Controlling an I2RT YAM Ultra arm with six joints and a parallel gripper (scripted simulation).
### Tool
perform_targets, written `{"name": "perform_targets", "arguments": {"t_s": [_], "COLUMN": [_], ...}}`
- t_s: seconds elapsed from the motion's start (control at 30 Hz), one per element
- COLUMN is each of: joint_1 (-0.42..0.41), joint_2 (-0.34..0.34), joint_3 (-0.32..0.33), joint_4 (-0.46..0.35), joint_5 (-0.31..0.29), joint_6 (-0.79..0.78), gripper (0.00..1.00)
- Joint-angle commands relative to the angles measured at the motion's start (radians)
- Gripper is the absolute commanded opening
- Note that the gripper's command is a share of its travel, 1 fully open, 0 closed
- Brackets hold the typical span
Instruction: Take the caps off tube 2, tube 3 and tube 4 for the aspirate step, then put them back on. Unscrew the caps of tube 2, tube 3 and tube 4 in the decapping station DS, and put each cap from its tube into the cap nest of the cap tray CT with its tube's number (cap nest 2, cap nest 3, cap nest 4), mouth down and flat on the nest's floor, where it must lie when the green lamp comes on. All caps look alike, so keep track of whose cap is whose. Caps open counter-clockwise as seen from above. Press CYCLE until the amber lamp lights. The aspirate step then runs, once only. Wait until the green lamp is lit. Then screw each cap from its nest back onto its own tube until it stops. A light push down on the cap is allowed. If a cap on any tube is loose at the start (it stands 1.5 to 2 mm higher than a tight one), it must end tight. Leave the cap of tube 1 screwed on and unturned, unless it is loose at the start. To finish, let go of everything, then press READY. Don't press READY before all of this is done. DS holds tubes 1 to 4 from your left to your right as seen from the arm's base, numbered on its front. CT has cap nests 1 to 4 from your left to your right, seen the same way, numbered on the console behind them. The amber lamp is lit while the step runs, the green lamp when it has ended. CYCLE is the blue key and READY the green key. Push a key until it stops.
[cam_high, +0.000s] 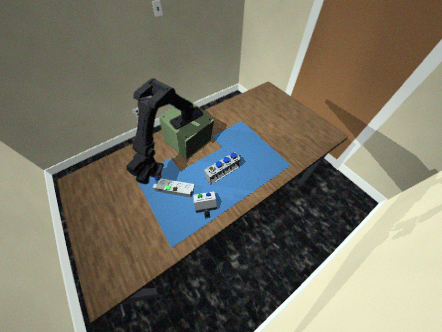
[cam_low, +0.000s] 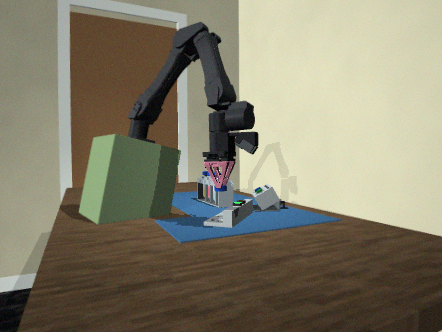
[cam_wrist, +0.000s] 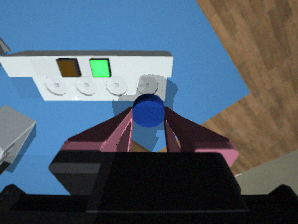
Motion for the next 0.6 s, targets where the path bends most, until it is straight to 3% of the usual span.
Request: {"name": "perform_targets", "arguments": {"t_s": [0.0, 0.3, 0.57], "joint_1": [-0.016, -0.037, -0.037], "joint_2": [-0.056, -0.147, -0.147], "joint_3": [0.009, 0.034, 0.034], "joint_4": [-0.082, -0.202, -0.202], "joint_5": [-0.001, -0.002, -0.002], "joint_6": [-0.014, -0.036, -0.036], "gripper": [0.0, 0.0, 0.0]}}
